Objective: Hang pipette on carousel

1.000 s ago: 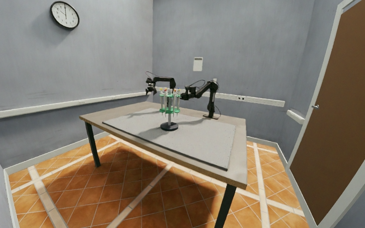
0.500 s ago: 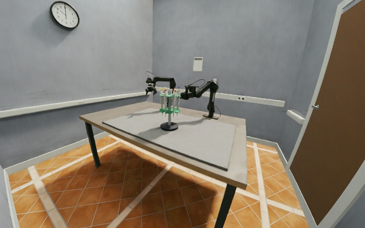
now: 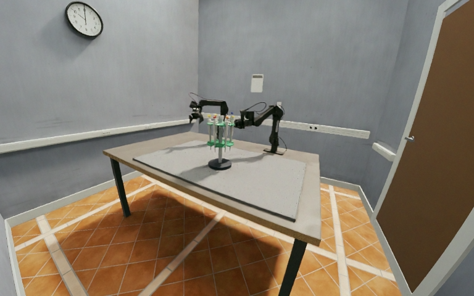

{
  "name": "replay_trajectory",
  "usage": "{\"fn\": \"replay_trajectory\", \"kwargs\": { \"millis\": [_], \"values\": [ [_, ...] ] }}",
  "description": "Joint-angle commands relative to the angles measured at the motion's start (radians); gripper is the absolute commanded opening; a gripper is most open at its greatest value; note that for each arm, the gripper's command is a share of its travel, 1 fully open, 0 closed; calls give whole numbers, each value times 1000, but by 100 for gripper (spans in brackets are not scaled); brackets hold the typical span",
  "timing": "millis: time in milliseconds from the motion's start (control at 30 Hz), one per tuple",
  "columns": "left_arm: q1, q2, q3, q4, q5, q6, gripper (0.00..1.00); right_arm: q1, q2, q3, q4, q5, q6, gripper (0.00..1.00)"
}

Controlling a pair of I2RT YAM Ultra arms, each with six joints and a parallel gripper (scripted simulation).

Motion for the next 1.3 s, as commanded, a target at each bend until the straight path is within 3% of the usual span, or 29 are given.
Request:
{"fn": "replay_trajectory", "kwargs": {
  "millis": [0,1267],
  "values": [
    [10,-34,30,2,5,8,12,-12,4,11,14,-21,-7,100],
    [10,-41,-1,7,9,7,12,-12,4,11,14,-21,-7,100]
  ]
}}
